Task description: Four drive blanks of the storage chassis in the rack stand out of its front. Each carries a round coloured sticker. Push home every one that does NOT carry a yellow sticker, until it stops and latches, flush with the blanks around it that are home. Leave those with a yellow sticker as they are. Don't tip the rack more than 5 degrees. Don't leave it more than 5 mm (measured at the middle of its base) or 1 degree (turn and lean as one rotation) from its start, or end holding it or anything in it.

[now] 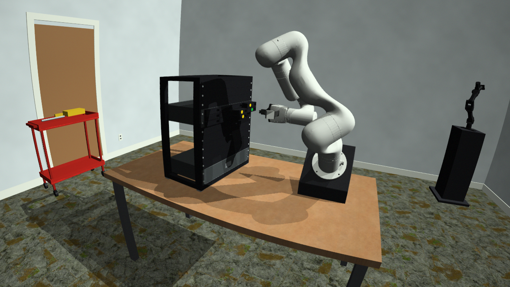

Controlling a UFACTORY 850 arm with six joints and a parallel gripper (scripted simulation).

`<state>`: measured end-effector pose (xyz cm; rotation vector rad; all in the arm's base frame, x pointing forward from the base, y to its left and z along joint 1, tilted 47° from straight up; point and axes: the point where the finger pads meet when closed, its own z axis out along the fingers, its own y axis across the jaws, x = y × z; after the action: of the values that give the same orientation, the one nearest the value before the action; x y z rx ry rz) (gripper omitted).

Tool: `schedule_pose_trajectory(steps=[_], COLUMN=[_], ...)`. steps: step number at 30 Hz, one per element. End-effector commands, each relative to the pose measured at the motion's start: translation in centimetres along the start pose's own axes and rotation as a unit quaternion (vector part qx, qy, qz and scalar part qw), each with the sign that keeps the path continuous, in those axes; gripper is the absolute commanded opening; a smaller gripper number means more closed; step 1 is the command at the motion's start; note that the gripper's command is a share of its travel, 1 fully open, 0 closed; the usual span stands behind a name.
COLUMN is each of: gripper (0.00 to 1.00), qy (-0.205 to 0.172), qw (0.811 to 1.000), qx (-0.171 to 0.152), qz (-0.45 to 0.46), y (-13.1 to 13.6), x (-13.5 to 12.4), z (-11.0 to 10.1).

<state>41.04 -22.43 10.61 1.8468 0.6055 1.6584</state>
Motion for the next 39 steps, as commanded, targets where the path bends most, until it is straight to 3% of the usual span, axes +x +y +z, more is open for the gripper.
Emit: schedule_pose_trajectory(steps=[1,9,20,39], gripper=[0.00,0.00,0.00,0.00], qy=[0.001,0.001,0.001,0.001], qw=[1.000,1.000,1.000,1.000], qx=[-0.001,-0.001,-0.001,-0.001], qz=[-0.001,-0.001,-0.001,-0.001], y=[-0.1,-0.1,-0.1,-0.1], x=[-1.6,-1.7,-1.6,-1.6], z=[0.5,1.0,5.8,6.5])
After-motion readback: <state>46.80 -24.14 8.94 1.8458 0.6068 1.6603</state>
